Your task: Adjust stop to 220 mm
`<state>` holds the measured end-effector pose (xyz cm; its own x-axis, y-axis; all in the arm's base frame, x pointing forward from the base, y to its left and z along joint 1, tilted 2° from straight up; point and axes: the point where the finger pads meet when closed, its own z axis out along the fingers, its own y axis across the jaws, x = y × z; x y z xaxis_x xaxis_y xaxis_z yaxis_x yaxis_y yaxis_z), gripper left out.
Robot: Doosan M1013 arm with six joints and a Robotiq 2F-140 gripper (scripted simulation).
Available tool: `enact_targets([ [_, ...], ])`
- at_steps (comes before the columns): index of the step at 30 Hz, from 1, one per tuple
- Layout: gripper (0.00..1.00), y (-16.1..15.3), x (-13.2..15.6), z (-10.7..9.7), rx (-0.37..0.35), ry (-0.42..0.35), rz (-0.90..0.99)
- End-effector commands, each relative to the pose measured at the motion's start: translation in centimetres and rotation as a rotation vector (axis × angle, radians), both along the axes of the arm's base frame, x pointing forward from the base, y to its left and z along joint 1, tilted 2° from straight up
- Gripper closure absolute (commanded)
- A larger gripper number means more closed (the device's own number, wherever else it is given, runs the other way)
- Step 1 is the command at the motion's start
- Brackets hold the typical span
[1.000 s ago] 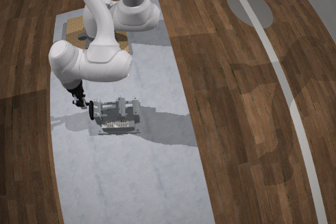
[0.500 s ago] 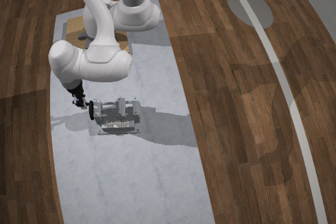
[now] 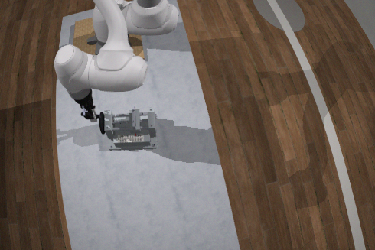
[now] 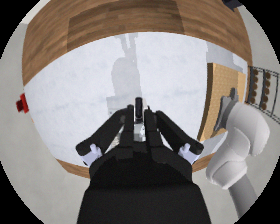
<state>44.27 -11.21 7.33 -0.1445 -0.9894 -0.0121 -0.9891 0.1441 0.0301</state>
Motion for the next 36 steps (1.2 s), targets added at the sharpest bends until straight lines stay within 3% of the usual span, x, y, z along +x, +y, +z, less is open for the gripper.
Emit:
enact_targets([
  [1, 0.96, -0.01, 0.09, 0.06, 0.0, -0.002, 0.0],
  [36, 0.96, -0.06, 0.43, 0.28, 0.0, -0.002, 0.0],
])
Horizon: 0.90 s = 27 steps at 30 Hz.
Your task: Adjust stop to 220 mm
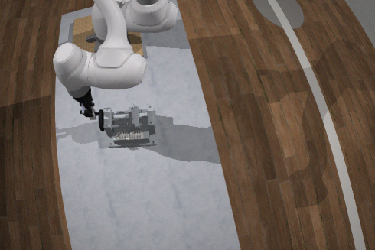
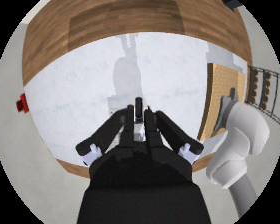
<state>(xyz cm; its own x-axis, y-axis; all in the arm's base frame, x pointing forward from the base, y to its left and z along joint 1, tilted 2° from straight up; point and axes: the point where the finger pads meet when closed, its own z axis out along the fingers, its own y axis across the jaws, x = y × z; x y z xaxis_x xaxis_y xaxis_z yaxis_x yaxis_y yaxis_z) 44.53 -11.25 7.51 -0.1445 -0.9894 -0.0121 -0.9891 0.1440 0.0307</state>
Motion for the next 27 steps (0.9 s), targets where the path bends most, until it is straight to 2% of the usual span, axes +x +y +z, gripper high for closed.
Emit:
enact_targets([
  [1, 0.96, 0.0, 0.2, 0.1, 0.0, -0.002, 0.0],
  [27, 0.96, -0.2, 1.7, 0.5, 0.0, -0.002, 0.0],
])
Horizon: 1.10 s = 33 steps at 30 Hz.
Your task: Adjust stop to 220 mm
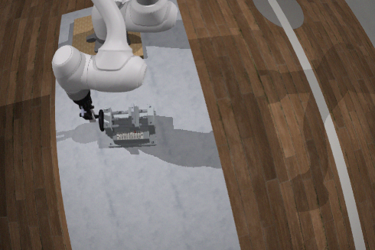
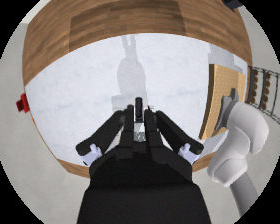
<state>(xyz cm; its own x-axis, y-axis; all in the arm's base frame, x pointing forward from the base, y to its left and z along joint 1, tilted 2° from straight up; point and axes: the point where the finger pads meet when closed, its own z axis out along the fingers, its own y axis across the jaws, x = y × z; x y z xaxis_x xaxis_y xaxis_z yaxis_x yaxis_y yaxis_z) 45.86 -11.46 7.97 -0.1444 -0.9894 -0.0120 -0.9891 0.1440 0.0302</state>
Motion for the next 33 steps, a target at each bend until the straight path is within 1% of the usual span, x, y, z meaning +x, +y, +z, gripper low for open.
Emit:
enact_targets([
  [1, 0.96, -0.1, 0.4, 0.0, 0.0, -0.002, 0.0],
  [23, 0.96, -0.3, 1.9, -0.4, 0.0, -0.002, 0.0],
  [33, 0.96, -0.4, 2.7, -1.1, 0.0, -0.002, 0.0],
])
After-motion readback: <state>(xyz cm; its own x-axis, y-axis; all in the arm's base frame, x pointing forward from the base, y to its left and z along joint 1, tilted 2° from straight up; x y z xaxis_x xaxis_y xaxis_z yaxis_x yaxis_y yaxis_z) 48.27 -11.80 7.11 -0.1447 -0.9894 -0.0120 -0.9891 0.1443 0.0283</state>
